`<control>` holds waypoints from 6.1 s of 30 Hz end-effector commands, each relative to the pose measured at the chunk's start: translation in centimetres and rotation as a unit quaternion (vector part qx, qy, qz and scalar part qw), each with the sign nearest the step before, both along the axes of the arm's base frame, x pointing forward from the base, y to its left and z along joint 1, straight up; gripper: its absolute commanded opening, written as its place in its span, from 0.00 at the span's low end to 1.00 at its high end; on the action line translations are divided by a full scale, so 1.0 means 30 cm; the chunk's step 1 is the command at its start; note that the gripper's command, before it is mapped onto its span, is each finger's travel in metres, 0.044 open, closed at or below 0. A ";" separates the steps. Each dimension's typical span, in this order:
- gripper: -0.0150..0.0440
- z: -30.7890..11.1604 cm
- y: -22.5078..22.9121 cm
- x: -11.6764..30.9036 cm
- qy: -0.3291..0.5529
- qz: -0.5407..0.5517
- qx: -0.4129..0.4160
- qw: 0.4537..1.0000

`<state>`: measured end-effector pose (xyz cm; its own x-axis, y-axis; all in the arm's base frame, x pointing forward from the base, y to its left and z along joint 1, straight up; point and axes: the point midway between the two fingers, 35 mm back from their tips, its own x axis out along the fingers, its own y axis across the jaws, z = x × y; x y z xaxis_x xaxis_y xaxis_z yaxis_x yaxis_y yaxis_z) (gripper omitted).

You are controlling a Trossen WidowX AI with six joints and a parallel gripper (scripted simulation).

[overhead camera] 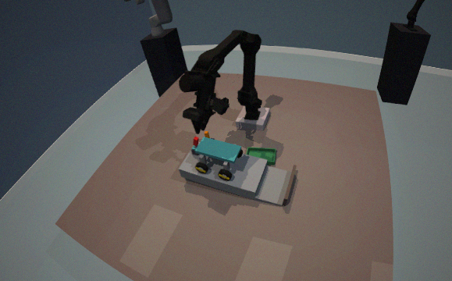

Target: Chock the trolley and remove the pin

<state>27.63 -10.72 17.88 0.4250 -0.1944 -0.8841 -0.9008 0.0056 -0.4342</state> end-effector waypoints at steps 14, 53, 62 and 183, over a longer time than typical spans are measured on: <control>0.58 -0.156 -0.178 -0.326 0.219 0.122 0.054 0.967; 0.58 -0.378 -0.187 -0.335 0.225 0.127 0.059 0.964; 0.58 -0.410 -0.186 -0.336 0.225 0.127 0.059 0.964; 0.25 0.000 -0.177 -0.341 0.149 -0.397 0.172 0.889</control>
